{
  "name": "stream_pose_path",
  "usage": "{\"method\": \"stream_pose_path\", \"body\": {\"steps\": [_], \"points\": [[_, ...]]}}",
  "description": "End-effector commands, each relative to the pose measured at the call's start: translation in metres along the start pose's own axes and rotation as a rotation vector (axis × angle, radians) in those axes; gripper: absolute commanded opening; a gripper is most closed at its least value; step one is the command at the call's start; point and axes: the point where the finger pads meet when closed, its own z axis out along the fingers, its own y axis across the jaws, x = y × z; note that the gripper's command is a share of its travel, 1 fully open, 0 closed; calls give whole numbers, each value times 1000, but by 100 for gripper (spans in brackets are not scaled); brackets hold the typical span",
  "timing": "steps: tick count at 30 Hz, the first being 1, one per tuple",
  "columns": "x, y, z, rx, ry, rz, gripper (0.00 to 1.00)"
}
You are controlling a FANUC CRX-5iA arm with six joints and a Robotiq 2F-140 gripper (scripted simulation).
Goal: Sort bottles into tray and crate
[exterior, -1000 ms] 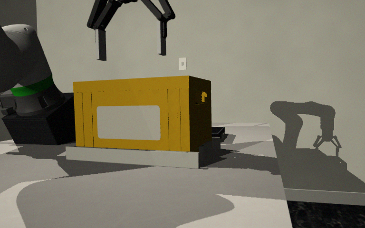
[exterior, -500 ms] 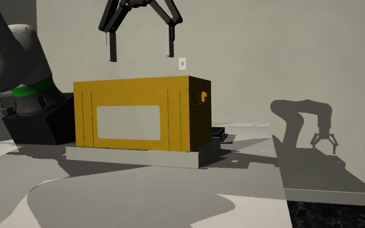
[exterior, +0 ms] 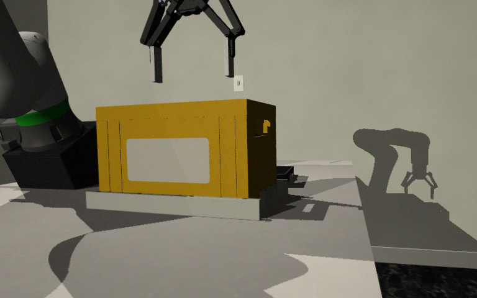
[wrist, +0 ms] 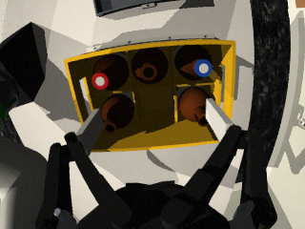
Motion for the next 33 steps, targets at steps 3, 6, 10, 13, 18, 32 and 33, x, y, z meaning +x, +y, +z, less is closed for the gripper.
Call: {"method": "stream_pose_path", "body": {"steps": [3,6,10,13,18,32,33], "points": [[11,-1,0,0,0,0,100],[14,-1,0,0,0,0,100],[13,-1,0,0,0,0,100],[13,-1,0,0,0,0,100],[13,-1,0,0,0,0,100],[13,-1,0,0,0,0,100],[13,-1,0,0,0,0,100]]}}
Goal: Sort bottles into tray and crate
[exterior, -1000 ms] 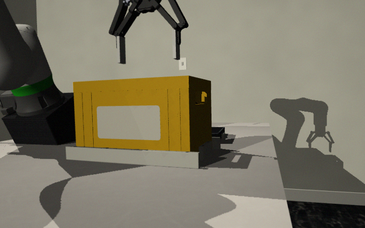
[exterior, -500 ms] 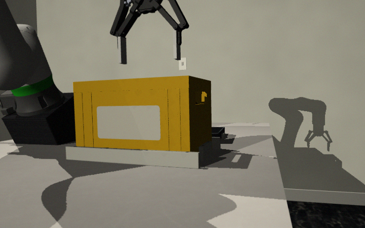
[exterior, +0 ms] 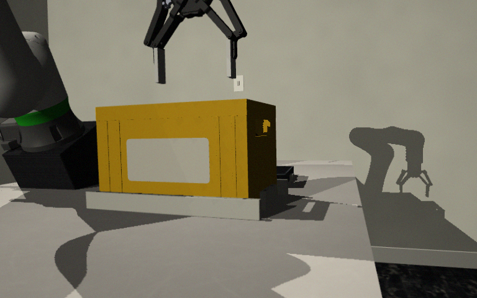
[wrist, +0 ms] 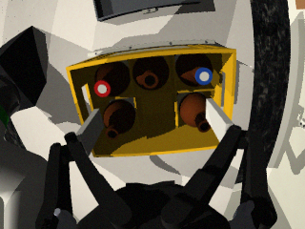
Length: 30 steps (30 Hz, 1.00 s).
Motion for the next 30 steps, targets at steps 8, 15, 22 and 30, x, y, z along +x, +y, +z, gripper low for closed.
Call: {"method": "stream_pose_path", "body": {"steps": [8,15,22,30], "points": [[0,0,0,0,0,0,100],[0,0,0,0,0,0,100],[0,0,0,0,0,0,100],[6,-19,2,0,0,-77,38]]}}
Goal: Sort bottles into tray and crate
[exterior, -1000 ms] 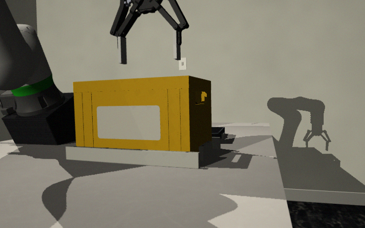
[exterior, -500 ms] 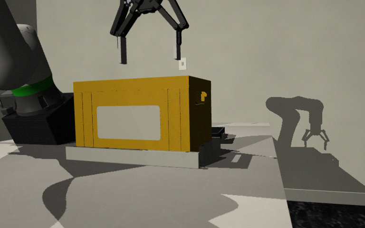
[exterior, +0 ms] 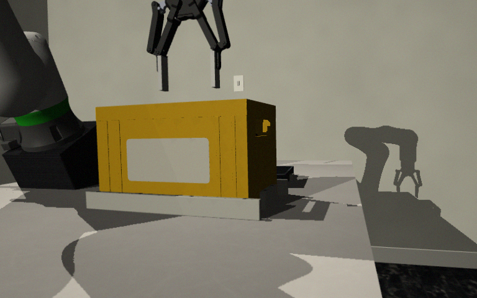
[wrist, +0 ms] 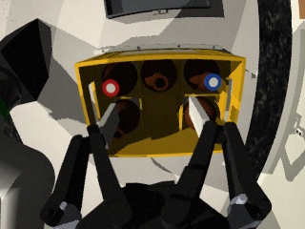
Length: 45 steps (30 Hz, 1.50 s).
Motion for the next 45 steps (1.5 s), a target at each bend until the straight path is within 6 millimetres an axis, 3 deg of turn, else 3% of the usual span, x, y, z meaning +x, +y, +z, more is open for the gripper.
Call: {"method": "stream_pose_path", "body": {"steps": [1,26,45], "points": [[3,-8,0,-1,0,-31,38],[24,-71,8,0,0,-323,38],[24,-72,7,0,0,-513,38]]}}
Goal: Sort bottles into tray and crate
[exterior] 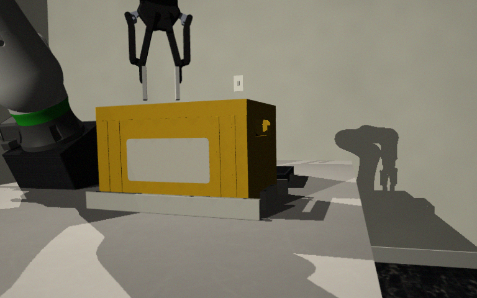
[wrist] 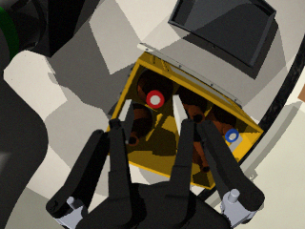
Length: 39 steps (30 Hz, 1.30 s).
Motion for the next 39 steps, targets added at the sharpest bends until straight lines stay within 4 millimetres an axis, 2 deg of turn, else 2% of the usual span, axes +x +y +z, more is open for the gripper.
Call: {"method": "stream_pose_path", "body": {"steps": [1,15,34,39], "points": [[0,0,0,0,0,-13,38],[0,0,-1,-1,0,-192,38],[0,0,-1,-1,0,-217,38],[0,0,9,-1,0,-217,38]]}}
